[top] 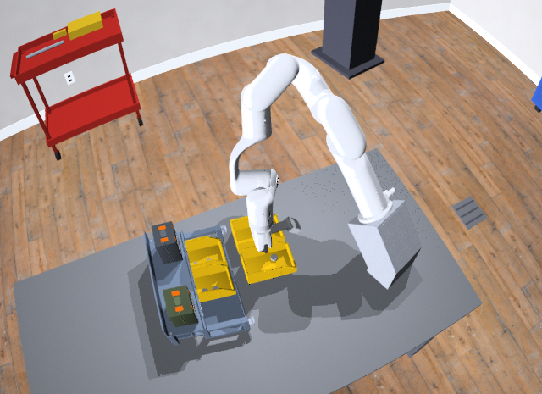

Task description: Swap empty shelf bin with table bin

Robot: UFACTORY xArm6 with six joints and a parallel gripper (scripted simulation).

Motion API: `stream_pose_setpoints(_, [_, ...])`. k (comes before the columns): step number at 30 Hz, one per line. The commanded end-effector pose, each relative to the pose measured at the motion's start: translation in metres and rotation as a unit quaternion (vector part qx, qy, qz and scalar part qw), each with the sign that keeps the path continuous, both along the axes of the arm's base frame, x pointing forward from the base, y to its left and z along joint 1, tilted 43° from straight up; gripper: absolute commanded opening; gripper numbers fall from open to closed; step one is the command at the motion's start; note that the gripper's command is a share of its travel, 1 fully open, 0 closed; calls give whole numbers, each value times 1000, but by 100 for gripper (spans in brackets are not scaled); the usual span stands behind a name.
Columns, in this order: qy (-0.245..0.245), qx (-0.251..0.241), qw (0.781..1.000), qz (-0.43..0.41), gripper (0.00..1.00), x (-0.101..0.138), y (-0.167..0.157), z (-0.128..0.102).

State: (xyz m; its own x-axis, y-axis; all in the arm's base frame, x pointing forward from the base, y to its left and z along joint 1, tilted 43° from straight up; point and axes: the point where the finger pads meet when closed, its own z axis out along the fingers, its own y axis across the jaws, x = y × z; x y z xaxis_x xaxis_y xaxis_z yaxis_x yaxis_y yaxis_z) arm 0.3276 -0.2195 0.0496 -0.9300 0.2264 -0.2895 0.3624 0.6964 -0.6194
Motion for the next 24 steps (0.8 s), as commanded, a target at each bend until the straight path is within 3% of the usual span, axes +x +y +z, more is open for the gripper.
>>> stream_pose_setpoints(1, [0,0,1000,0,0,0,6,7])
stream_pose_setpoints(24, [0,0,1000,0,0,1,15,7])
